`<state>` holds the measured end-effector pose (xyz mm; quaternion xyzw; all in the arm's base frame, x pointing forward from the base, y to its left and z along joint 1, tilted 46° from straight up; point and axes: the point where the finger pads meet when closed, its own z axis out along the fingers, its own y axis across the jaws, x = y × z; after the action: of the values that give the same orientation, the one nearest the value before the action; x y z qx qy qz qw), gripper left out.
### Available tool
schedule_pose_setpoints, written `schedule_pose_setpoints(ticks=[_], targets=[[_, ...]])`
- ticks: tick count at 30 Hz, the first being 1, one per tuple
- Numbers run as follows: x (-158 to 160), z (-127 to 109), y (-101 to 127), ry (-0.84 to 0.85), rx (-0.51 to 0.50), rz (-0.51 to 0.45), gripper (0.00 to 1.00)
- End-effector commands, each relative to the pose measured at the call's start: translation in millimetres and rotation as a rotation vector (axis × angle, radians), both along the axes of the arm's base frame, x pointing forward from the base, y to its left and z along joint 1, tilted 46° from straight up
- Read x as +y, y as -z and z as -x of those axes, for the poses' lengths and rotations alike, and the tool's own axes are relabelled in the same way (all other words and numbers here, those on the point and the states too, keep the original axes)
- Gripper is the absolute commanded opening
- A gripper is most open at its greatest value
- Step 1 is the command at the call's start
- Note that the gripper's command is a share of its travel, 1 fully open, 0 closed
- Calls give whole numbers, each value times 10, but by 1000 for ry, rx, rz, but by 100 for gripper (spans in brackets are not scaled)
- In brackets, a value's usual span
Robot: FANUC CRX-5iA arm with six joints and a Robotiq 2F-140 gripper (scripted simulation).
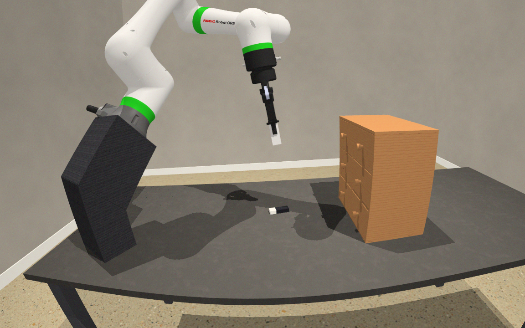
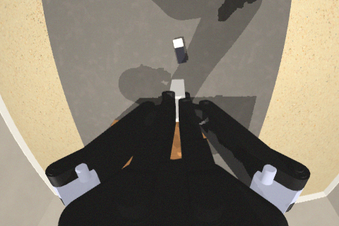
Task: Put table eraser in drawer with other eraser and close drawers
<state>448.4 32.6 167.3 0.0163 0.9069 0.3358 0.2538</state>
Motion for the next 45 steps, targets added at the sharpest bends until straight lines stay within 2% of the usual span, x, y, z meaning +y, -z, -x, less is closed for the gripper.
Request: schedule_pose_setpoints(ticks=[1,14,16,31,33,45], targets=[[27,-82,20,48,-60,-11,0],[198,-526,132,306,-383,-70,0],[198,-526,132,306,-383,-70,0],[341,-883,221,512,-643,-118,0],[341,-883,221,512,-643,-118,0],[413,-1085,268,629,-789,-145,0]])
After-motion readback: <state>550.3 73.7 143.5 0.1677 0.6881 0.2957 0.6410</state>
